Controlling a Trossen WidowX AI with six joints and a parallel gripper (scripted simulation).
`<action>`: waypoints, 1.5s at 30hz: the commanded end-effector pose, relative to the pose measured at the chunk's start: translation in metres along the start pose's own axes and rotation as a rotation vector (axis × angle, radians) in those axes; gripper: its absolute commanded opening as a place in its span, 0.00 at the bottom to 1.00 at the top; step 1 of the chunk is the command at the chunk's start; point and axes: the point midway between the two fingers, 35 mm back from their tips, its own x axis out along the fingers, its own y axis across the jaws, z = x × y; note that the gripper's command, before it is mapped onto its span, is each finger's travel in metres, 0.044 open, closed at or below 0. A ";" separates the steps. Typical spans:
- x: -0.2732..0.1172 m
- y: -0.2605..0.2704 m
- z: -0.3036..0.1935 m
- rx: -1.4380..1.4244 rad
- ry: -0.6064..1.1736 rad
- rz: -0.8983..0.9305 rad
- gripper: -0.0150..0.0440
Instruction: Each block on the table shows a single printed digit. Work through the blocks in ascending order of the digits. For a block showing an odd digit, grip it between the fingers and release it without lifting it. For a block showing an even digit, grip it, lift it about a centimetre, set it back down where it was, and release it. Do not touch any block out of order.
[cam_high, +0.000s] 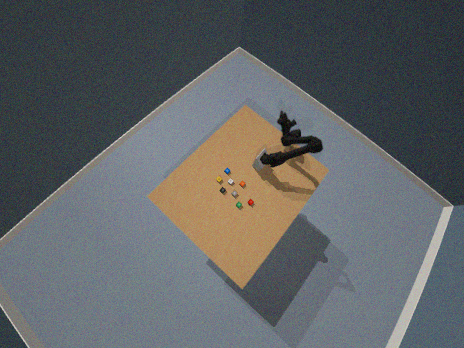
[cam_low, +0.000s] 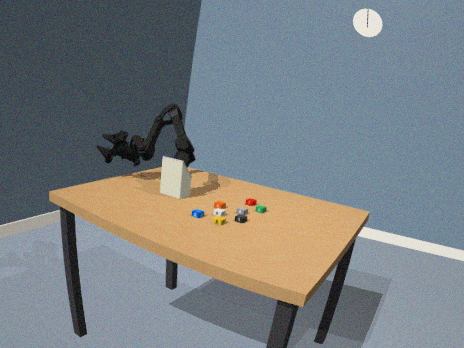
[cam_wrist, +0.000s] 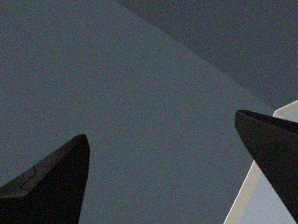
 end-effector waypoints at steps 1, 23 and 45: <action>0.000 -0.001 0.001 -0.002 0.000 -0.003 0.93; -0.252 -0.180 0.214 -0.416 -0.218 -0.991 0.93; -0.606 -0.080 0.263 -0.745 0.136 -1.886 0.93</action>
